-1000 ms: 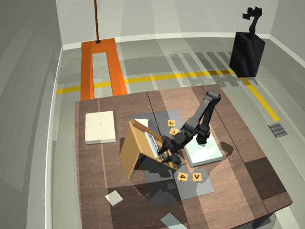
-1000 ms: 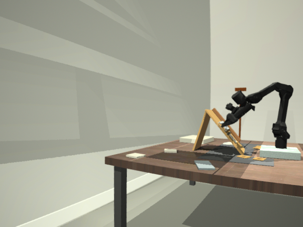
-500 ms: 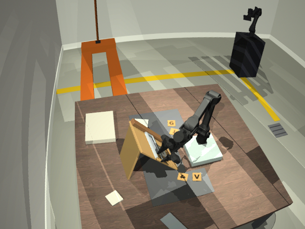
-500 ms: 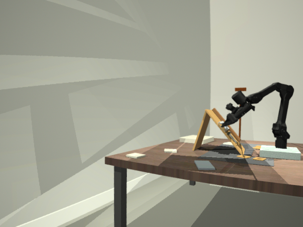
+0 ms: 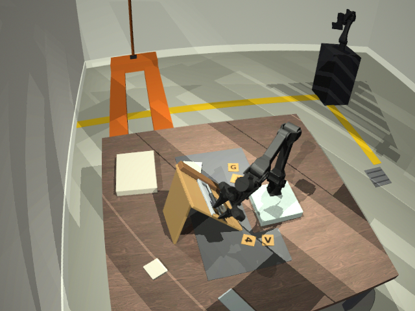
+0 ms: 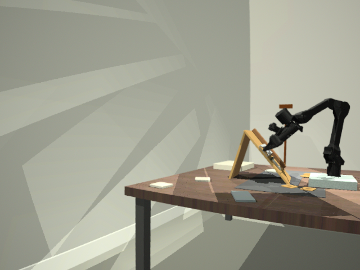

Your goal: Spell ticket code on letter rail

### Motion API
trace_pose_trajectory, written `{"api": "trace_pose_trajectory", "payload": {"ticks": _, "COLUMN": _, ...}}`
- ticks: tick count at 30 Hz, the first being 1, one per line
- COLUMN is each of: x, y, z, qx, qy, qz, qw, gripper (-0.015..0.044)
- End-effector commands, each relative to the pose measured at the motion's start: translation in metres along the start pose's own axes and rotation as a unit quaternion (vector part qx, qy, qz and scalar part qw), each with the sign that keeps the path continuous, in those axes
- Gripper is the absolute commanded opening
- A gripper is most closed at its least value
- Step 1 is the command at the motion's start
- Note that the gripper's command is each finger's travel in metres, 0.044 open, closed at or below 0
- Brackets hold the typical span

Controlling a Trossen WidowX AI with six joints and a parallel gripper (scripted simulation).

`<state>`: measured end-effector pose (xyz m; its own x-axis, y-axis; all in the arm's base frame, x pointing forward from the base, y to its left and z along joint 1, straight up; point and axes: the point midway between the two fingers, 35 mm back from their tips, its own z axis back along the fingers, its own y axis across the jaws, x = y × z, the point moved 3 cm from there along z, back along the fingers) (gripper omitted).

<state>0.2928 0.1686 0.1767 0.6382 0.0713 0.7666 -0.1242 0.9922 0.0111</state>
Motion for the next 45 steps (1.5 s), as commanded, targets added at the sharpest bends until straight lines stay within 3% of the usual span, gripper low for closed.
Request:
{"api": "trace_pose_trajectory", "payload": {"ticks": 1, "x": 0.000, "y": -0.001, "z": 0.000, "qx": 0.002, "qy": -0.001, "qz": 0.001, "qw": 1.000, "gripper": 0.0000}}
{"api": "trace_pose_trajectory", "payload": {"ticks": 45, "x": 0.001, "y": -0.030, "z": 0.002, "qx": 0.001, "qy": -0.002, "qz": 0.002, "qw": 1.000, "gripper": 0.0000}}
